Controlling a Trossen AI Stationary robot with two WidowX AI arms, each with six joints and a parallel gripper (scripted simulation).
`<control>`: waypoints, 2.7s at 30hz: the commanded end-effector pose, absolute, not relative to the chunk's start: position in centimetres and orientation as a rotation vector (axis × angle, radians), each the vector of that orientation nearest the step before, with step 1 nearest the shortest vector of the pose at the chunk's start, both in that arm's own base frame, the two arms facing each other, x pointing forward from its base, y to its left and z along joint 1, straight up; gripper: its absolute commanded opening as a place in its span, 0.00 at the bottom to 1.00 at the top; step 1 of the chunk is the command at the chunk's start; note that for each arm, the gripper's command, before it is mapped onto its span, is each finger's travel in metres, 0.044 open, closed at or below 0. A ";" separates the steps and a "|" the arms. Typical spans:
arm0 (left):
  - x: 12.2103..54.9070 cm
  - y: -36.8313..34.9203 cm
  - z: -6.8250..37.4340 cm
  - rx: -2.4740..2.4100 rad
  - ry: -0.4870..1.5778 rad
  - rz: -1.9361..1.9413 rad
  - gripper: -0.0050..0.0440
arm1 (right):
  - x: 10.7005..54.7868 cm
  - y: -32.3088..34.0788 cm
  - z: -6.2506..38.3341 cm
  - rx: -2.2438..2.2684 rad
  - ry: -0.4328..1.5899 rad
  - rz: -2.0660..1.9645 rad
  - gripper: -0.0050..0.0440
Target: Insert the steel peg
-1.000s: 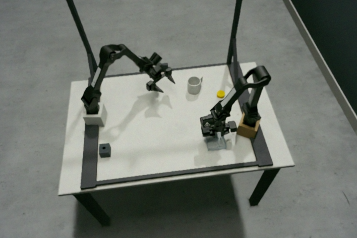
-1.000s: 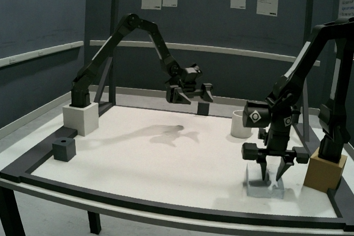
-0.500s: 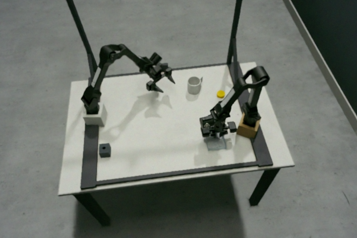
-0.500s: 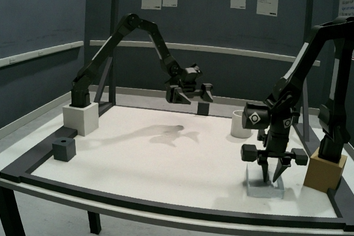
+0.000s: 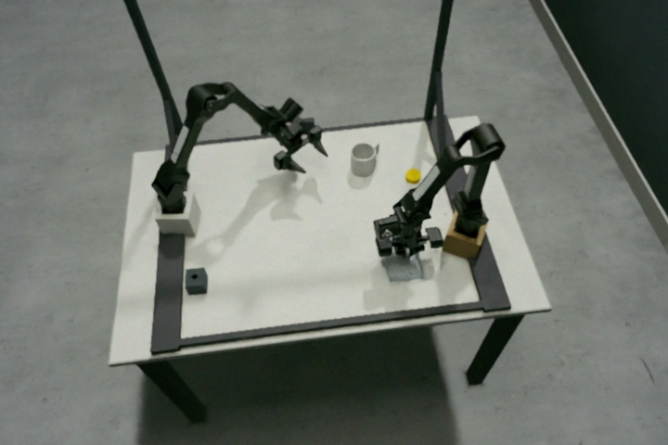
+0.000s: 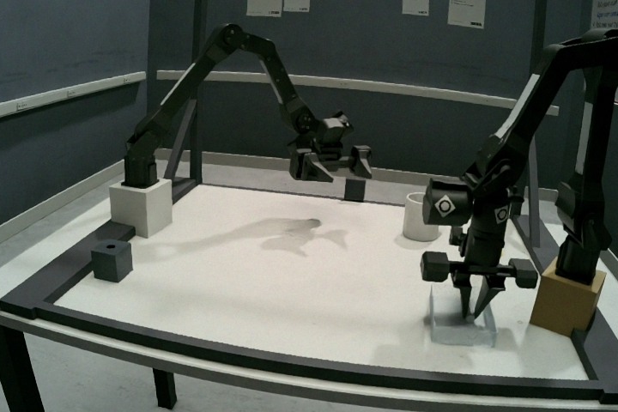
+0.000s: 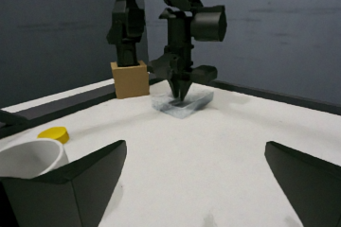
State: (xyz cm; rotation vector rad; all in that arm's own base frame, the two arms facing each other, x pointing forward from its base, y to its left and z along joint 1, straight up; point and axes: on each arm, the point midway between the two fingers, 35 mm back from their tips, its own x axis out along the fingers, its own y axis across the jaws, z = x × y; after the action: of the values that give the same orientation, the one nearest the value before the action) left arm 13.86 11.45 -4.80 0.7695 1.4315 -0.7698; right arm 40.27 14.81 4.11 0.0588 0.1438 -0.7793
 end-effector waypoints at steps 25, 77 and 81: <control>15.2 11.9 1.7 0.780 1.424 -0.755 0.00 | 36.2 12.3 7.3 0.051 0.212 -0.673 1.00; 41.9 13.8 4.3 0.792 1.403 -0.739 0.00 | 18.0 -0.7 21.3 0.055 0.417 -0.129 1.00; 42.0 13.8 4.4 0.793 1.402 -0.738 0.00 | 16.8 -0.8 20.3 0.019 0.498 -0.097 1.00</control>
State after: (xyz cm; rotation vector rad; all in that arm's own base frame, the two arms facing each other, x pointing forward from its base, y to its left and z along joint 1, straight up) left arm 41.16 13.60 2.68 0.7690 1.4348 -0.7716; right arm 18.09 -0.58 20.03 0.0371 0.4456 -0.1585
